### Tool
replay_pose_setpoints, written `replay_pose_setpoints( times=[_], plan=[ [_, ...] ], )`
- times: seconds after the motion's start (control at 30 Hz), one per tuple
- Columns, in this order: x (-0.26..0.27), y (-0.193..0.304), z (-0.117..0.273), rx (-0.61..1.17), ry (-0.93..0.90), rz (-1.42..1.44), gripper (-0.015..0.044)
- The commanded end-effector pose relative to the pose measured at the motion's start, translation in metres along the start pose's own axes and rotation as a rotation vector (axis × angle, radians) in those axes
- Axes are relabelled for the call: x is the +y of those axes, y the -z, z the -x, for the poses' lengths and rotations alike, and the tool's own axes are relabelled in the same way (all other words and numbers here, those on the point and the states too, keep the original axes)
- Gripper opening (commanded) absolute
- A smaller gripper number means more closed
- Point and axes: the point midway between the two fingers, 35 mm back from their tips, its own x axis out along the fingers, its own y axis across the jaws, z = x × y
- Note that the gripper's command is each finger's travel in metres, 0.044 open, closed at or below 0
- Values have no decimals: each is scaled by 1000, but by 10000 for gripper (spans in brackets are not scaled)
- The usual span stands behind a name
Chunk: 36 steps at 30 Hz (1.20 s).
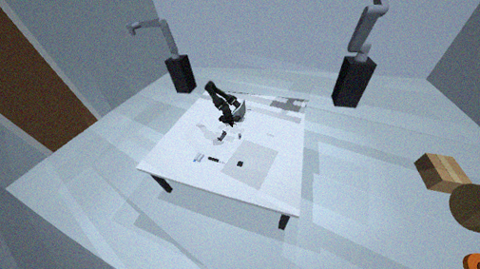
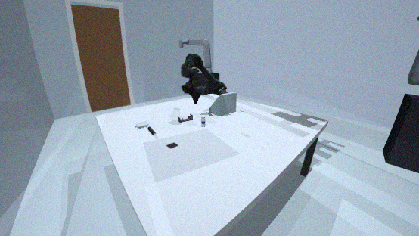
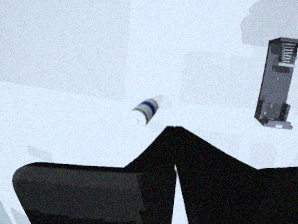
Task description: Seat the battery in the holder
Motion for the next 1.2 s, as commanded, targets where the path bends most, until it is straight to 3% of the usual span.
replay_pose_setpoints(
  times=[0.0, 0.27, 0.57, 1.17],
  plan=[
    [10, 16, -16, 83, 200, 114, 0],
    [10, 16, -18, 86, 208, 119, 0],
    [-7, 22, -93, 86, 211, 119, 0],
    [13, 23, -98, 85, 209, 119, 0]
  ],
)
